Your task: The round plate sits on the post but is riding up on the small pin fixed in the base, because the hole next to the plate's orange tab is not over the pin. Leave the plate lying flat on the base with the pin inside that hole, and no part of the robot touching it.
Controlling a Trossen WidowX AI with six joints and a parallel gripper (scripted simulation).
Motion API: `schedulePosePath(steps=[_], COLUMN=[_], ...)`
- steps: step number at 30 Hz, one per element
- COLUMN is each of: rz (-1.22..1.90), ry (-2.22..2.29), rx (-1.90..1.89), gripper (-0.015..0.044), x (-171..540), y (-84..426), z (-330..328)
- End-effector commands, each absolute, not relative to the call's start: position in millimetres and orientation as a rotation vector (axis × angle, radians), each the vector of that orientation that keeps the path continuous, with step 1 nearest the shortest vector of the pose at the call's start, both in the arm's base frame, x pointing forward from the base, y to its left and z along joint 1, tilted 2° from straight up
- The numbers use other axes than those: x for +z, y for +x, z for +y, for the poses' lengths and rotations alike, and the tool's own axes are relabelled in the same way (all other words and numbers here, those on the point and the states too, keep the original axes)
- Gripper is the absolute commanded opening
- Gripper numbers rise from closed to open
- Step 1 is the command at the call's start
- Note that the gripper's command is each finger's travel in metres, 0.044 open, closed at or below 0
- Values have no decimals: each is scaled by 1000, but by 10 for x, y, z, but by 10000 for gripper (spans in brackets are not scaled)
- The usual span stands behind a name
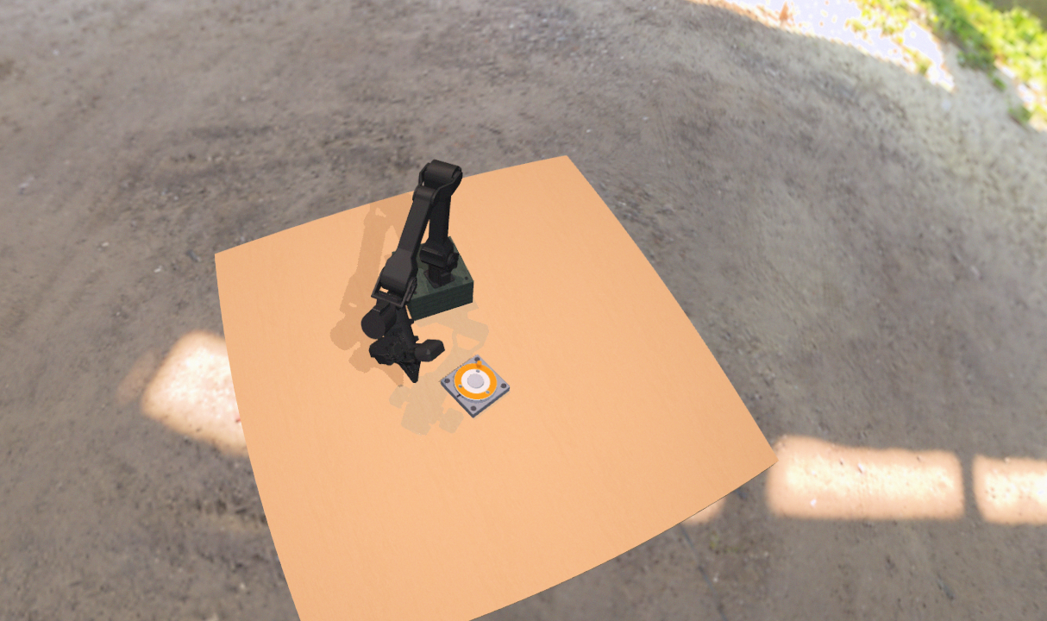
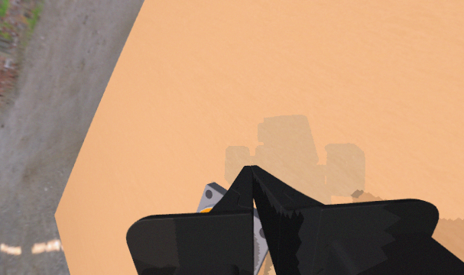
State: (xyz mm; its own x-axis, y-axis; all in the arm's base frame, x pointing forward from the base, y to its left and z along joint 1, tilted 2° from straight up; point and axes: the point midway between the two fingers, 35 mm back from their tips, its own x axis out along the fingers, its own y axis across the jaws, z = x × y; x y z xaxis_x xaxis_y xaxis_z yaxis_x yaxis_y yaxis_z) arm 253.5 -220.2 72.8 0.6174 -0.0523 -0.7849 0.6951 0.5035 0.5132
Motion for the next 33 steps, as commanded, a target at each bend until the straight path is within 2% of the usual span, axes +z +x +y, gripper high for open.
schedulePosePath(steps=[1,8,16,20,33], rz=[961,1243,1475,1502,1546], ry=[838,599,283,192,147], rx=[-447,-298,-147,-46,-91], gripper=[0,0,0,0,0], x=[591,421,326,326,108], y=[2659,2823,2768,2772,2718], z=[-1821,-1069,-387,-110,-156])
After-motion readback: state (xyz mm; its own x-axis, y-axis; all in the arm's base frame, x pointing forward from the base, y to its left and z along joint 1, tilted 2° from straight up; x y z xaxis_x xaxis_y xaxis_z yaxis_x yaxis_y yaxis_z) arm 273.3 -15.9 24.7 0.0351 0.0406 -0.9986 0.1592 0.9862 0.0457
